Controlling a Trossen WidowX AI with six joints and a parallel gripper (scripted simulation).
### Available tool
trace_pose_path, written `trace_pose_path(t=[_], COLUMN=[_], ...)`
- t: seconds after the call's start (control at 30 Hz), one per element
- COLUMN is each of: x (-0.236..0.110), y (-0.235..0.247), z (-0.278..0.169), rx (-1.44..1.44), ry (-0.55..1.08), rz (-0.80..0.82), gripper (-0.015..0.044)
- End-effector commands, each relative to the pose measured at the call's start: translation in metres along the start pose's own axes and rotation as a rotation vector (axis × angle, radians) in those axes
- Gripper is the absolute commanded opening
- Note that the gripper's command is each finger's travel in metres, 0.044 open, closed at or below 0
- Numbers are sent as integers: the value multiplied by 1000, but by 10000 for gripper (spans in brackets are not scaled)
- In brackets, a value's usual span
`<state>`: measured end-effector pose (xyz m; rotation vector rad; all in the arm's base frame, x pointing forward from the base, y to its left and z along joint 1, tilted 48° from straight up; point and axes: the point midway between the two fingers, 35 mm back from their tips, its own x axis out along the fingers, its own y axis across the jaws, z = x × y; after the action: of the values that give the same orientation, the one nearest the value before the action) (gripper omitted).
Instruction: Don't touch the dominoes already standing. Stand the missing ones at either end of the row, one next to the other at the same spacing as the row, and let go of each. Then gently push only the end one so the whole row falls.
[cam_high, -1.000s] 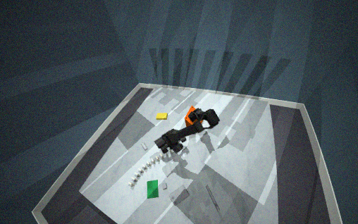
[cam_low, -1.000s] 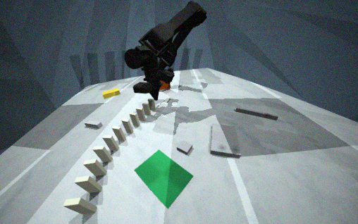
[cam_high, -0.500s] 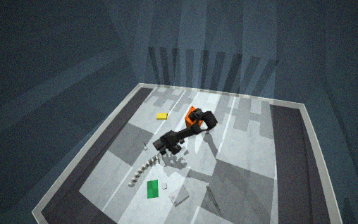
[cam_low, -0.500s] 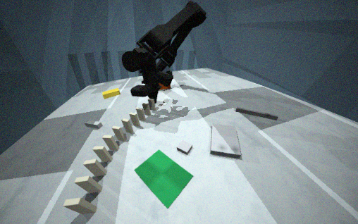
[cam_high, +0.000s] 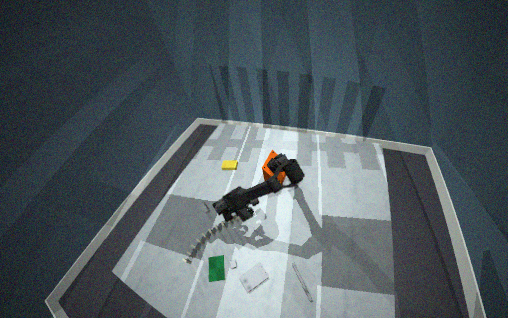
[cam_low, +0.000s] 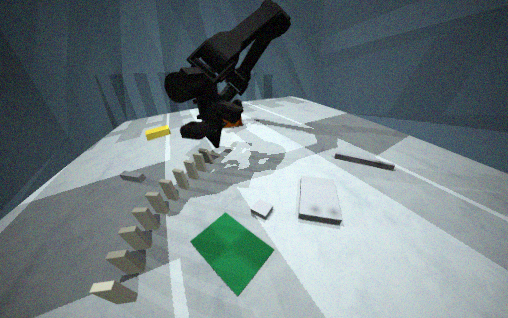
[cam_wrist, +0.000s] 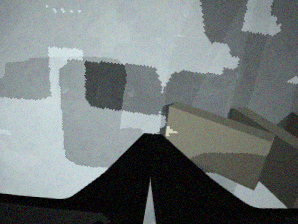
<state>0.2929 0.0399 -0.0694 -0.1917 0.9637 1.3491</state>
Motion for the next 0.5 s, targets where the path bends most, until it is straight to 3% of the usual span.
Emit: trace_pose_path(t=[0.0, 0.2, 0.47], x=[-17, -54, -55], y=[-7, -29, -30], z=[-6, 0, 0], rx=[10, -3, -4], ry=[-1, 0, 1], rz=[3, -15, -15], gripper=[0, 0, 0])
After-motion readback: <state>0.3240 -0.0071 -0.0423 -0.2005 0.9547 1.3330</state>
